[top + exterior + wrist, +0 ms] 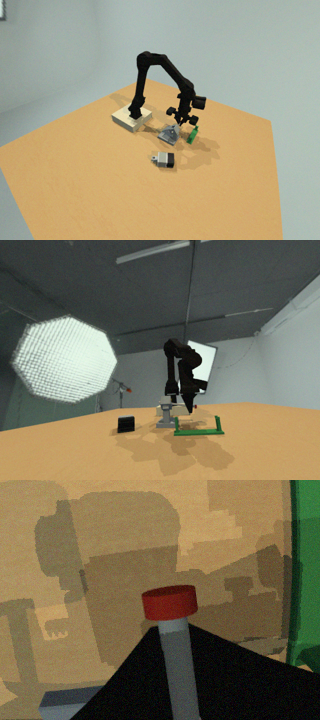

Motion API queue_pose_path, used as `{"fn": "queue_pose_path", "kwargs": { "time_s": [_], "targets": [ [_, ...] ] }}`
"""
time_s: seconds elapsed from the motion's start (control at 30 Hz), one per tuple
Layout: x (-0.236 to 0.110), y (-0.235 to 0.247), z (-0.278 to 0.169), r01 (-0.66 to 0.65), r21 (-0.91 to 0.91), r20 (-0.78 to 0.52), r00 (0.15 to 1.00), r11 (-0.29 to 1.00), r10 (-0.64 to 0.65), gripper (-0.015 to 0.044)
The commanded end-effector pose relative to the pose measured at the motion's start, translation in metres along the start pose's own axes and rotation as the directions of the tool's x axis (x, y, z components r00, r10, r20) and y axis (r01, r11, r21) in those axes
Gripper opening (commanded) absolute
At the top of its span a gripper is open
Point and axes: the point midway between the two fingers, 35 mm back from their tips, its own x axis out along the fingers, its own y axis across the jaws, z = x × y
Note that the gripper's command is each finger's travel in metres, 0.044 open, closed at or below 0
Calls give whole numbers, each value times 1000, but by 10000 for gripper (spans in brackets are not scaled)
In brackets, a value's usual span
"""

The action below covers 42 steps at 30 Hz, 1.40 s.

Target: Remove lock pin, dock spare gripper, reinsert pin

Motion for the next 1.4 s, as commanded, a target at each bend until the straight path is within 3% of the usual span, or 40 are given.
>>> {"fn": "queue_pose_path", "kwargs": {
  "time_s": [0.0,0.3,1.37],
  "targets": [
    [-2,0,2,-3,1,46,999,1000,3,0],
    [-10,-1,7,-5,14,167,986,1000,3,0],
    [-16,-3,28,-12,12,176,984,1000,10,0]
  ]
}}
